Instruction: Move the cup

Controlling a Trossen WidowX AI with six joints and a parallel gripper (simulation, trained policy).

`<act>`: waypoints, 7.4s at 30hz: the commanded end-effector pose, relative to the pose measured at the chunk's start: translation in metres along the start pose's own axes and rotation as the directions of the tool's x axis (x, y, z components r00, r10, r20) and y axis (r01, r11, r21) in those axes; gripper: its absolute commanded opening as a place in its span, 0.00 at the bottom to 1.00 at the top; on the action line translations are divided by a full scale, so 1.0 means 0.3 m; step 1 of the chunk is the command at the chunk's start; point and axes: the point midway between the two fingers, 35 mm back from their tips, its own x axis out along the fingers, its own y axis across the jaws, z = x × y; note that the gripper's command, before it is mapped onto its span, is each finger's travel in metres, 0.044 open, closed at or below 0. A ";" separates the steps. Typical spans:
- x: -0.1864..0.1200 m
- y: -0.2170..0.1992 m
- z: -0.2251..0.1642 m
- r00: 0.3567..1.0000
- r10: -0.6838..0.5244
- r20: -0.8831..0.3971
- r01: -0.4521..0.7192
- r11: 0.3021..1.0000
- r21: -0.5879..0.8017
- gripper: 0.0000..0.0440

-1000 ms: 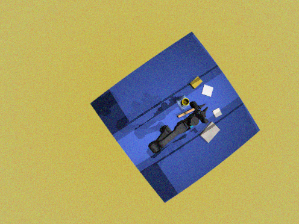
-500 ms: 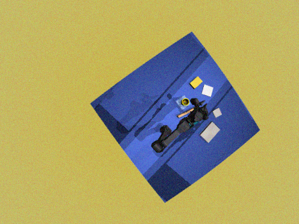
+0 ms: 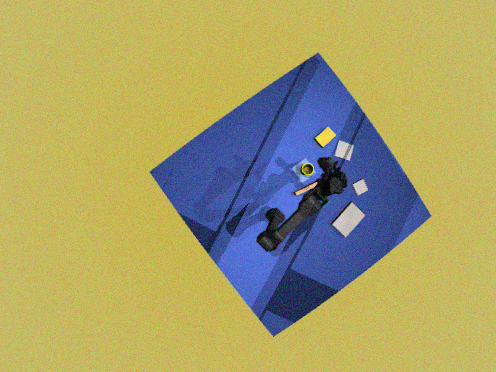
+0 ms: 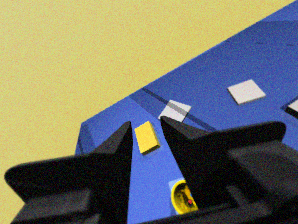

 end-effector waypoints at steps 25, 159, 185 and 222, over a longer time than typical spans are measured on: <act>0.051 0.091 -0.102 0.934 -0.084 -0.348 0.206 0.921 0.330 0.35; 0.076 -0.352 -0.477 0.390 -0.514 -0.764 0.913 0.326 0.246 0.00; 0.070 -0.601 -0.389 0.473 -0.534 -0.701 0.878 0.223 0.423 0.00; 0.010 -0.823 -0.614 0.439 -0.546 -0.714 0.876 0.084 0.475 0.13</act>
